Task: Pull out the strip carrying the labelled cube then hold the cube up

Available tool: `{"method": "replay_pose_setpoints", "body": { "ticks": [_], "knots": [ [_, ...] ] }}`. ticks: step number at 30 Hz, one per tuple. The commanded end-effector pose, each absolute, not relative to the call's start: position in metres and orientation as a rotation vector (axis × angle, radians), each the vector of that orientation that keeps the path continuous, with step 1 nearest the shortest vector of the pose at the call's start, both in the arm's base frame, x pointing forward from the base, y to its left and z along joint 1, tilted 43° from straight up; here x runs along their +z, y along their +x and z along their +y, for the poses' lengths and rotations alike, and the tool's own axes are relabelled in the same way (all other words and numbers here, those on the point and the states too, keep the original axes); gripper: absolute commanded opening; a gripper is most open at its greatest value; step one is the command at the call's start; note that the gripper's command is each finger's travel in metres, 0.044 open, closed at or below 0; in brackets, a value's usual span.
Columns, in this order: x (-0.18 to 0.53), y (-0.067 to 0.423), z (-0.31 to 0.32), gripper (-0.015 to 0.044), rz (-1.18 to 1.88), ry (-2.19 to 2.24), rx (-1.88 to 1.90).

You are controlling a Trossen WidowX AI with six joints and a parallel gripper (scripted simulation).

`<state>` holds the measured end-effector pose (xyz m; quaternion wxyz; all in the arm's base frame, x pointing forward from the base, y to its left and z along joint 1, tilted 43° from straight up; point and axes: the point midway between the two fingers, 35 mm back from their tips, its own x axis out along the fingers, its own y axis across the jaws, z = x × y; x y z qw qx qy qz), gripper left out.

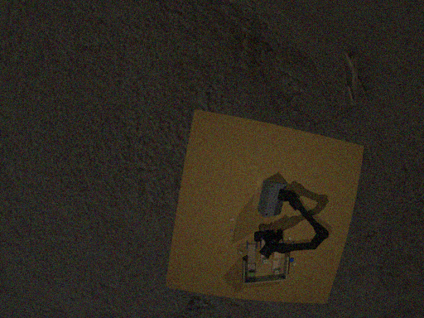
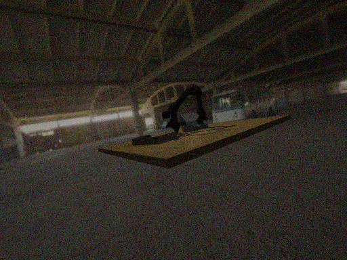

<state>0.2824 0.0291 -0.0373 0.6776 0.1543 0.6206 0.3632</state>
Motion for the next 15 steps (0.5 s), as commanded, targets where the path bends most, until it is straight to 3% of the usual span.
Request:
{"method": "replay_pose_setpoints", "body": {
  "ticks": [1,15],
  "knots": [
    [-0.042,0.269,0.03,0.0,1.418,0.345,0.822],
    [-0.045,0.25,0.025,0.0,1.419,0.345,0.822]
  ]
}}
